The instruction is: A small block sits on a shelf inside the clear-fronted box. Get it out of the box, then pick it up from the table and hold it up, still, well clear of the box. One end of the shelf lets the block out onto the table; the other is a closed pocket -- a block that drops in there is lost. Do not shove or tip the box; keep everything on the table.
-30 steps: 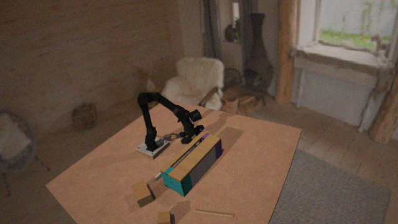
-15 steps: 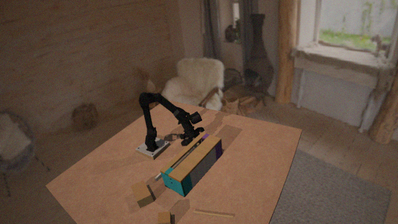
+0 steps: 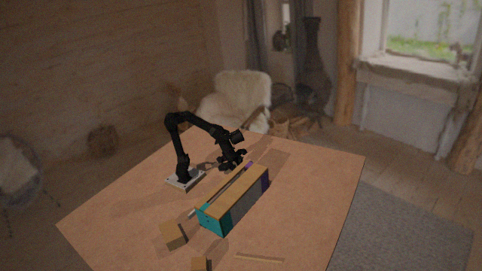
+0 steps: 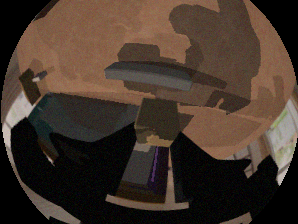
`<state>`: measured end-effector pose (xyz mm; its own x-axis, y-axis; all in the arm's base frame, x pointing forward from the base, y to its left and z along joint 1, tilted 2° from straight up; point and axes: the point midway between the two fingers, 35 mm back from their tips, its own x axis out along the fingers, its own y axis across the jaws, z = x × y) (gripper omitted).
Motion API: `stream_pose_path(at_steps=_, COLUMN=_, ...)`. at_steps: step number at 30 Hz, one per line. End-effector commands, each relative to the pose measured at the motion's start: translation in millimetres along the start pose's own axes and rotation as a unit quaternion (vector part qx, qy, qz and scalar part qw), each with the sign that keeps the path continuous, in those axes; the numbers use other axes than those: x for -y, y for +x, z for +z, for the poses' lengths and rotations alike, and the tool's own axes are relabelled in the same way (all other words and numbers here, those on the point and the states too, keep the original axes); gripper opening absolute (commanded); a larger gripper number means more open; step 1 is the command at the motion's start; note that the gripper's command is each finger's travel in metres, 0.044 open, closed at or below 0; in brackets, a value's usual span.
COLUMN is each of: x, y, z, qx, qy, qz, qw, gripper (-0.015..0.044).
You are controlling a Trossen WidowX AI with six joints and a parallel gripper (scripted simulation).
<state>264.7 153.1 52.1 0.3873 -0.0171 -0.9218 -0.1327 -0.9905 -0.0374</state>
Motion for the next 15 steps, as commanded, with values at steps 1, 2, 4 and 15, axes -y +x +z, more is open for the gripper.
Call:
stream_pose_path(at_steps=1, x=0.2, y=-23.2, z=-9.7, qx=-0.004, qy=-0.004, qz=-0.006, qw=1.000, gripper=0.0000)
stream_pose_path(at_steps=2, x=0.1, y=-24.0, z=-9.9, qx=-0.004, qy=-0.004, qz=-0.006, qw=1.000, gripper=0.0000)
stream_pose_path(at_steps=4, x=0.1, y=-24.0, z=-9.9, qx=-0.004, qy=-0.004, qz=-0.006, qw=1.000, gripper=0.0000)
stream_pose_path(at_steps=15, x=-12.9, y=-55.5, z=-20.9, qx=-0.002, qy=-0.080, qz=-0.048, qw=0.996, gripper=0.0000)
